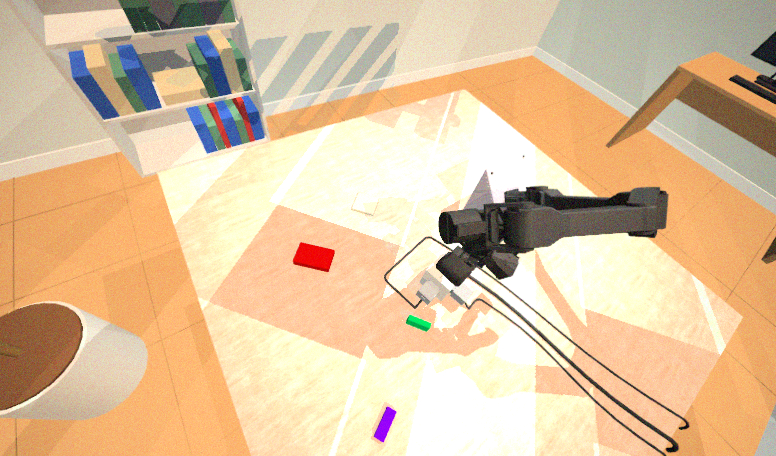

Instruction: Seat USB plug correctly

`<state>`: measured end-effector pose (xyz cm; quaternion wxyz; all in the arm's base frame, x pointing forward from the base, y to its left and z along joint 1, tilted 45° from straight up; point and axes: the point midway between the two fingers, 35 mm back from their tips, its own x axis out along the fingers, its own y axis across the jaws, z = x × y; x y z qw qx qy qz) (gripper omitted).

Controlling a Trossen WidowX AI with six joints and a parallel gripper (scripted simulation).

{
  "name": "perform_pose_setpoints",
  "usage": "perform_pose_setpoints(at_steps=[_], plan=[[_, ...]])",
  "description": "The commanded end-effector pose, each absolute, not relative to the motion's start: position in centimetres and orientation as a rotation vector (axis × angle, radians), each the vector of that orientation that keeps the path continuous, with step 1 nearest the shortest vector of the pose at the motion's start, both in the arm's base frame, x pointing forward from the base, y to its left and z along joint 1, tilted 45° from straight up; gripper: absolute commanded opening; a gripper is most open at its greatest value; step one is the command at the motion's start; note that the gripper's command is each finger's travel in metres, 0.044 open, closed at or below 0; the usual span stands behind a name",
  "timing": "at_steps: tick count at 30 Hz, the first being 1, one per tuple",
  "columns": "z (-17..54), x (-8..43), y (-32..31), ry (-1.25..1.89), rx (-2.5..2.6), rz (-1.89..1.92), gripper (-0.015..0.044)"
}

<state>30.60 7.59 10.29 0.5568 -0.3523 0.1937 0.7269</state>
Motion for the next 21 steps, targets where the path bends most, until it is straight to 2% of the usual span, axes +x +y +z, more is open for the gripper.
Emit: perform_pose_setpoints(at_steps=[1, 21], plan=[[10.22, 30.6, 7.57, 0.454, -0.842, 1.717, 0.0], [9.98, 30.62, 7.66, 0.446, -0.861, 1.719, 0.0]])
